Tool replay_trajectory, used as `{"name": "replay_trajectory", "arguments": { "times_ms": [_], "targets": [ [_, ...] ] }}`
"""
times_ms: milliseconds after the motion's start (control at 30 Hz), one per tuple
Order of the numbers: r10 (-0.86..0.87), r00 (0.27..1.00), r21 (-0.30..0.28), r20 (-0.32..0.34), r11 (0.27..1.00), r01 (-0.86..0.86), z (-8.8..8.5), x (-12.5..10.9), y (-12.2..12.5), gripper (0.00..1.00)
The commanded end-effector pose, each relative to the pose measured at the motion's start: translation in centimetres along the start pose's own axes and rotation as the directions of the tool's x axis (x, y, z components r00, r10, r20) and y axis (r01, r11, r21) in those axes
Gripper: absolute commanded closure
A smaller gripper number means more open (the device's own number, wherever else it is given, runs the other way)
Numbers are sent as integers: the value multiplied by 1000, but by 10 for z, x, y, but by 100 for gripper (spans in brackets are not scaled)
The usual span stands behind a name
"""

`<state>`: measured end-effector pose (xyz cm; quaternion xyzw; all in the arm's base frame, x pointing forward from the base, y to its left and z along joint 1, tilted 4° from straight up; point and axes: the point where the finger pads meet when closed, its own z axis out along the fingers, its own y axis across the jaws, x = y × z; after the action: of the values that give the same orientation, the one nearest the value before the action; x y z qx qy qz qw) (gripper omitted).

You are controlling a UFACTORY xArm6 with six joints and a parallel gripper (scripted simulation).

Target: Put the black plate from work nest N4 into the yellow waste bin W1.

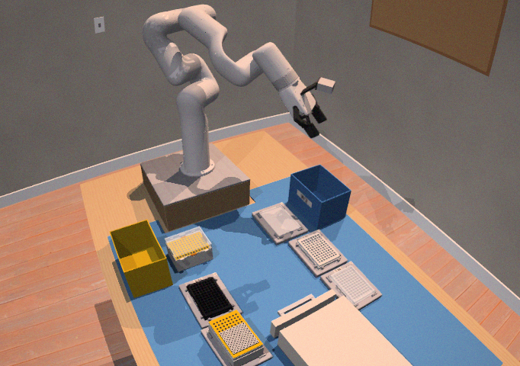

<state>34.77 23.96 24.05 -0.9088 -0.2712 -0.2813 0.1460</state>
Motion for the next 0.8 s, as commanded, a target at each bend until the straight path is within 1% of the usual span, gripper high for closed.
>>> {"name": "replay_trajectory", "arguments": {
  "times_ms": [0, 33, 167, 267, 367, 433, 500, 567, 633, 733, 767],
  "targets": [
    [33, 999, -25, 43, 999, -32, 4, 3, 11, 0],
    [53, 996, -38, 67, 998, -51, 6, 3, 16, 0],
    [57, 996, -41, 72, 998, -54, 11, 2, 32, 0],
    [121, 983, -82, 139, 991, -110, 15, 0, 46, 0],
    [127, 981, -86, 146, 990, -115, 18, -2, 61, 0],
    [127, 981, -86, 146, 990, -115, 19, -3, 64, 0],
    [171, 967, -114, 188, 982, -152, 21, -5, 74, 0],
    [171, 967, -114, 188, 982, -152, 21, -5, 74, 0],
    [202, 955, -135, 216, 975, -176, 23, -7, 84, 0],
    [202, 955, -135, 216, 975, -176, 26, -11, 98, 0],
    [202, 955, -135, 216, 975, -176, 26, -11, 99, 0]
  ]
}}
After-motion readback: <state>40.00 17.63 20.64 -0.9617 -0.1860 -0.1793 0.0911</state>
